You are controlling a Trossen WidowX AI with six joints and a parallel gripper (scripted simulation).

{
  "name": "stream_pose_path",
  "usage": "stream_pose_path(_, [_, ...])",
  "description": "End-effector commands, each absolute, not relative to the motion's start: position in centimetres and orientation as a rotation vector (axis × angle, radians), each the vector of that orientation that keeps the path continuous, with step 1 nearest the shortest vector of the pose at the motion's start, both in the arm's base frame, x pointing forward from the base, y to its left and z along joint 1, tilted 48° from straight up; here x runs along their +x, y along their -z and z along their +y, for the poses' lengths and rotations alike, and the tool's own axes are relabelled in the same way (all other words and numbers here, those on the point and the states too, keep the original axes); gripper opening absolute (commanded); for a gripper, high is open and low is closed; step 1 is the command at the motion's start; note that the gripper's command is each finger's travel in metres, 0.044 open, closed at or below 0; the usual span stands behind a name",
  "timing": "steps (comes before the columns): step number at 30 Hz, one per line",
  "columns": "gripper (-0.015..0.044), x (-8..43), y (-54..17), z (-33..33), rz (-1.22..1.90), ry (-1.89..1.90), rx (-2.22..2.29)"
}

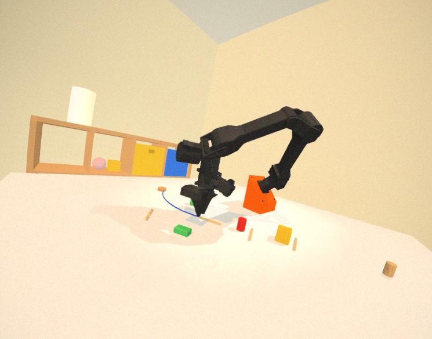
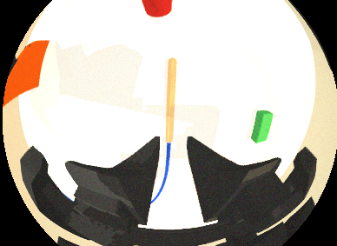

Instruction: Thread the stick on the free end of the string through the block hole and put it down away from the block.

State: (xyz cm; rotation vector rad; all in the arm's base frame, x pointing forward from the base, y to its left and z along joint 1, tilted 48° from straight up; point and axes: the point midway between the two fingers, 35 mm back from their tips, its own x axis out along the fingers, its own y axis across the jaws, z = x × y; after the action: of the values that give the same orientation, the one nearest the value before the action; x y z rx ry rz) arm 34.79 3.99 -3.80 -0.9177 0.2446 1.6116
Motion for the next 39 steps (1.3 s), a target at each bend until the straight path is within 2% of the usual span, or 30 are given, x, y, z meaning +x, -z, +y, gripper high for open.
stream_pose_path(1, [0.012,34.4,4.4,4.7,0.249,-1.616,-0.9])
stream_pose_path(14, [0.012,34.4,4.6,4.8,0.249,-1.616,-0.9])
stream_pose_path(19, [0.0,34.5,4.5,4.8,0.246,-1.617,-0.91])
stream_pose_path(39, [0.0,34.6,3.6,3.6,0.248,-1.616,-0.912])
